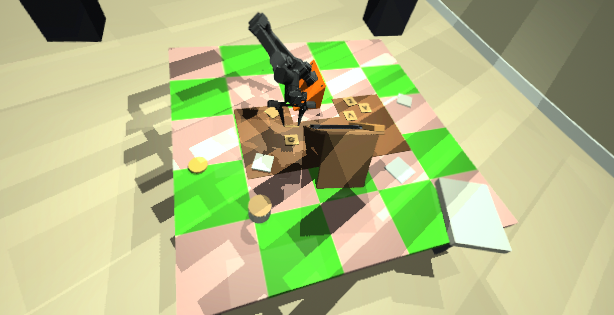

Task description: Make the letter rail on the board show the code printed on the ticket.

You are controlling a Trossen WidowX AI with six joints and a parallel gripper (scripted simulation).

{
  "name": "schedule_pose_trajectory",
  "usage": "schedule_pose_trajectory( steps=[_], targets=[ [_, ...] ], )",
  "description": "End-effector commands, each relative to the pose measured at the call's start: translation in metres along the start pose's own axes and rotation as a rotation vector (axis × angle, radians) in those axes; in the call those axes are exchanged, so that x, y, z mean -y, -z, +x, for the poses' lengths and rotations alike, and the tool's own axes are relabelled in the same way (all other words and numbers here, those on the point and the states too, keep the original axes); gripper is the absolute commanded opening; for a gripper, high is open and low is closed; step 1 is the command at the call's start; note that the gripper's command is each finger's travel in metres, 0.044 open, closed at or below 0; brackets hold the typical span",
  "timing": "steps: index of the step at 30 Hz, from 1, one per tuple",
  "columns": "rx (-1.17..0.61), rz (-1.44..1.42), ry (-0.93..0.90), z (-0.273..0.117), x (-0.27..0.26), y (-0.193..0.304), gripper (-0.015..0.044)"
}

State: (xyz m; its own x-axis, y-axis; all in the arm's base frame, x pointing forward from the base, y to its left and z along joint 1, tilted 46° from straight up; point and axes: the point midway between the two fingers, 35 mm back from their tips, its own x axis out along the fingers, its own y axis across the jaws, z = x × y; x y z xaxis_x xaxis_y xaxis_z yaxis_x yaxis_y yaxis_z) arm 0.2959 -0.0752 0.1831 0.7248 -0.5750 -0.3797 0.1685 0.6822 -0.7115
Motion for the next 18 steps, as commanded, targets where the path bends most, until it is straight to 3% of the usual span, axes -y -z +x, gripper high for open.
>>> schedule_pose_trajectory(
  steps=[1,18],
  targets=[
    [-0.006,0.000,-0.001,0.0010,-0.0040,0.0019,0.0000],
    [-0.006,0.001,-0.002,0.0011,-0.0126,0.0016,0.0000]
  ],
)
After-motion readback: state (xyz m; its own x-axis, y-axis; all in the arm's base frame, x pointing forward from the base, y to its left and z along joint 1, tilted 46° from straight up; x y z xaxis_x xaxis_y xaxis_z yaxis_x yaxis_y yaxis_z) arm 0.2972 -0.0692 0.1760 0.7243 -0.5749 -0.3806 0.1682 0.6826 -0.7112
